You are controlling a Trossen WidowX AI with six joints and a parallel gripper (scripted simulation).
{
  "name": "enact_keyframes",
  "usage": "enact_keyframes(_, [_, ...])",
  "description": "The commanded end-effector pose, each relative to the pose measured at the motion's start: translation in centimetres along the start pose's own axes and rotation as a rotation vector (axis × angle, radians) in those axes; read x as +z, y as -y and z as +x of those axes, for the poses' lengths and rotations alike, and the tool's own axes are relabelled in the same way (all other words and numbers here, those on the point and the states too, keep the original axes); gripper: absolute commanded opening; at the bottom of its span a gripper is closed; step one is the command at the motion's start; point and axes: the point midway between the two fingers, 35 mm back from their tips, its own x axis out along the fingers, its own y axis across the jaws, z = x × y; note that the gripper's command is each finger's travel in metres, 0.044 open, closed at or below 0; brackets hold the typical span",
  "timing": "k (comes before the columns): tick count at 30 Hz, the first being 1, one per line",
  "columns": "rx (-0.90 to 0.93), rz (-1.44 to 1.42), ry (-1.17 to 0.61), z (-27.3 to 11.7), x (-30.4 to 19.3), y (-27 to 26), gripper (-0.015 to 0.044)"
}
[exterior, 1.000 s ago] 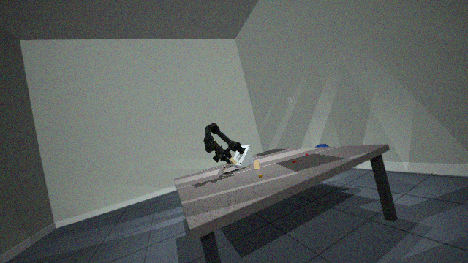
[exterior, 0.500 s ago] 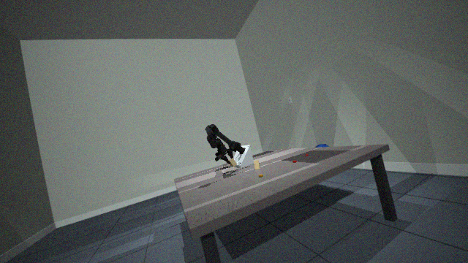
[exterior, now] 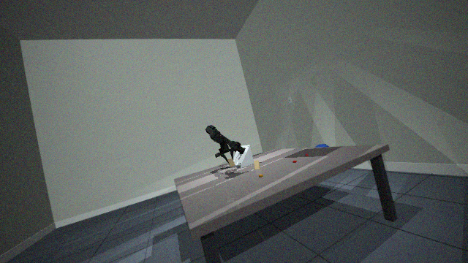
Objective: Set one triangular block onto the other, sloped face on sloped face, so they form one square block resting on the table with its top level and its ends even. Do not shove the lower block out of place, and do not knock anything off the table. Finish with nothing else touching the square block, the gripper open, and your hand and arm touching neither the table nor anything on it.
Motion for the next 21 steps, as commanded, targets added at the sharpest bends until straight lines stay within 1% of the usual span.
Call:
enact_keyframes(1, [0.053,0.089,0.000,-0.1,0.1,0.2,0.0000])
enact_keyframes(6, [0.126,0.216,-0.024,-0.6,-0.2,0.2,0.0000])
enact_keyframes(11, [0.136,0.228,-0.028,-0.7,-0.3,0.2,0.0000])
enact_keyframes(21, [0.127,-0.093,0.003,-0.8,-1.0,0.8,0.0000])
